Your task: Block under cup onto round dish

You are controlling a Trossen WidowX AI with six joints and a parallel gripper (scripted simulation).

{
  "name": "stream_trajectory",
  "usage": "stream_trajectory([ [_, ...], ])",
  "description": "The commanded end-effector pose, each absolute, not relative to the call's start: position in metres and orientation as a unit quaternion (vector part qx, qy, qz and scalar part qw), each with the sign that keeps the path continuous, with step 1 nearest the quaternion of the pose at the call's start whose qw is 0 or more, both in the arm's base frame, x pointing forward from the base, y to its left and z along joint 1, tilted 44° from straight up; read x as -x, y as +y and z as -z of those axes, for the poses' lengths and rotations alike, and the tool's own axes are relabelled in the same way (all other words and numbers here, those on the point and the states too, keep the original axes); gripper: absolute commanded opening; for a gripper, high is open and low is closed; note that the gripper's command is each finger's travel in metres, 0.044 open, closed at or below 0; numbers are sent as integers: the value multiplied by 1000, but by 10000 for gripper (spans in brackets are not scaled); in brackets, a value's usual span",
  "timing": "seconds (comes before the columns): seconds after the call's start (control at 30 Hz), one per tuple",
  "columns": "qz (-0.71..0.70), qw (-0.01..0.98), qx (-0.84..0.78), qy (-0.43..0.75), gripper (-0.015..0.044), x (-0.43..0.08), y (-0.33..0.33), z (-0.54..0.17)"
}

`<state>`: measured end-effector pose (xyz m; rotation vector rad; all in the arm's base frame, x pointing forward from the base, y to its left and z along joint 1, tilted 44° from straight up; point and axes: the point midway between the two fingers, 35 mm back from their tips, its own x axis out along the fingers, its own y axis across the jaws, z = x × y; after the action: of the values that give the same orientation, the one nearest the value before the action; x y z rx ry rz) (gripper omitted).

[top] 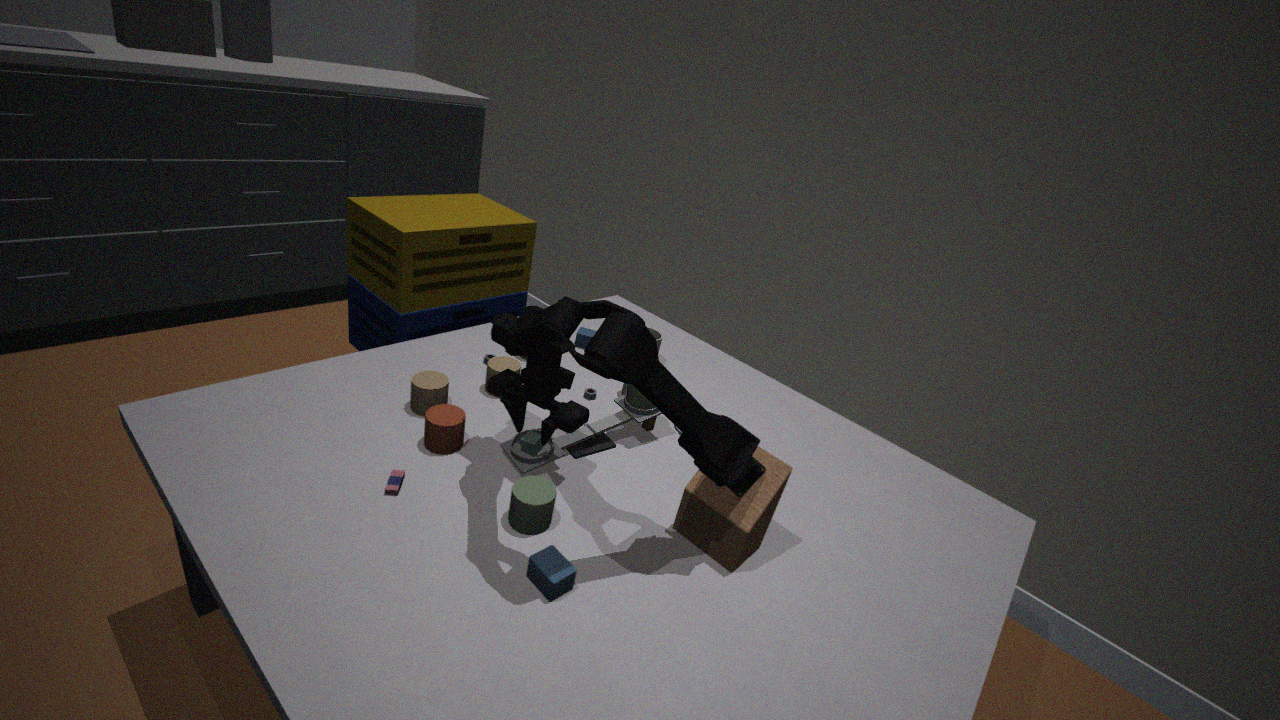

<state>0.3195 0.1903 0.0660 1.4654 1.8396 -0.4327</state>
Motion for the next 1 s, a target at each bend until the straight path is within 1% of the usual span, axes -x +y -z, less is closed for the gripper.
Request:
stream_trajectory([
  [0.0, 172, 365, -570, 716, 260, -318, 196, -59],
  [0.23, 172, 364, -570, 716, 260, -316, 202, -53],
  [0.4, 172, 364, -570, 716, 129, -316, 202, -53],
  [0.6, 172, 364, -570, 716, 89, -316, 202, -53],
  [0.7, 172, 365, -570, 716, 10, -317, 199, -55],
  [0.73, 172, 365, -570, 716, 0, -319, 195, -59],
  [0.97, 174, 367, -569, 716, 0, -325, 162, -93],
])
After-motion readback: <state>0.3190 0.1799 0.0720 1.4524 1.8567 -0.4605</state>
